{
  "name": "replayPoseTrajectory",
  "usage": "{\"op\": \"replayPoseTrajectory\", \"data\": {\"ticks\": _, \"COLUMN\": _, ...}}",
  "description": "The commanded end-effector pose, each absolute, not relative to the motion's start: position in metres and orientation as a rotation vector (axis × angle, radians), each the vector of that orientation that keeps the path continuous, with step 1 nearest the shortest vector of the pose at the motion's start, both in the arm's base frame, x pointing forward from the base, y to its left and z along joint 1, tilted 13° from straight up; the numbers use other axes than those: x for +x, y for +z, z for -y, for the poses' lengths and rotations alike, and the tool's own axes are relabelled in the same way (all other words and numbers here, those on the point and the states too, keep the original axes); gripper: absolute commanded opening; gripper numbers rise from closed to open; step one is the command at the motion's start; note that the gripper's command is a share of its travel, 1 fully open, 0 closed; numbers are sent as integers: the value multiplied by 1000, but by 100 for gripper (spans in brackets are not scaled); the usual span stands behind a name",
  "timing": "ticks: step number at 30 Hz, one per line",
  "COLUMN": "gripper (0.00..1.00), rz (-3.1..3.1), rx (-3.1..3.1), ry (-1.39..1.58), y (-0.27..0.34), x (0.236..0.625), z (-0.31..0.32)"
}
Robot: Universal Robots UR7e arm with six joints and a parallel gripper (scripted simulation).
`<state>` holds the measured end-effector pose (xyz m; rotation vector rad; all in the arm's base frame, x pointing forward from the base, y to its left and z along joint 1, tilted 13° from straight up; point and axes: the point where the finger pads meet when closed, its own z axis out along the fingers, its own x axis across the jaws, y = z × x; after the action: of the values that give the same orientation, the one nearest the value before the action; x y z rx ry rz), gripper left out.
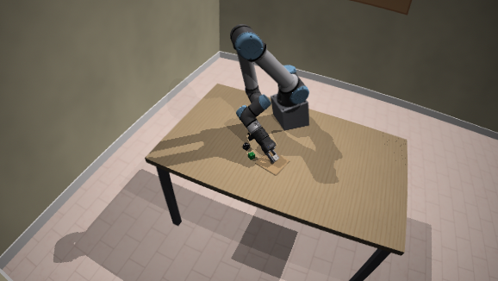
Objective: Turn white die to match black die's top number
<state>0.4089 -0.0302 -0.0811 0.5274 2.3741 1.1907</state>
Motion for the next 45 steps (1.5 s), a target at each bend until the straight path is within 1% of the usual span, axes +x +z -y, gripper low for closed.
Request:
{"op": "replayPoseTrajectory", "data": {"ticks": 1, "gripper": 57, "rz": -2374, "rx": 527, "ry": 1190, "y": -81, "x": 409, "z": 30}}
{"op": "replayPoseTrajectory", "data": {"ticks": 45, "gripper": 57, "rz": -2374, "rx": 527, "ry": 1190, "y": -87, "x": 410, "z": 31}}
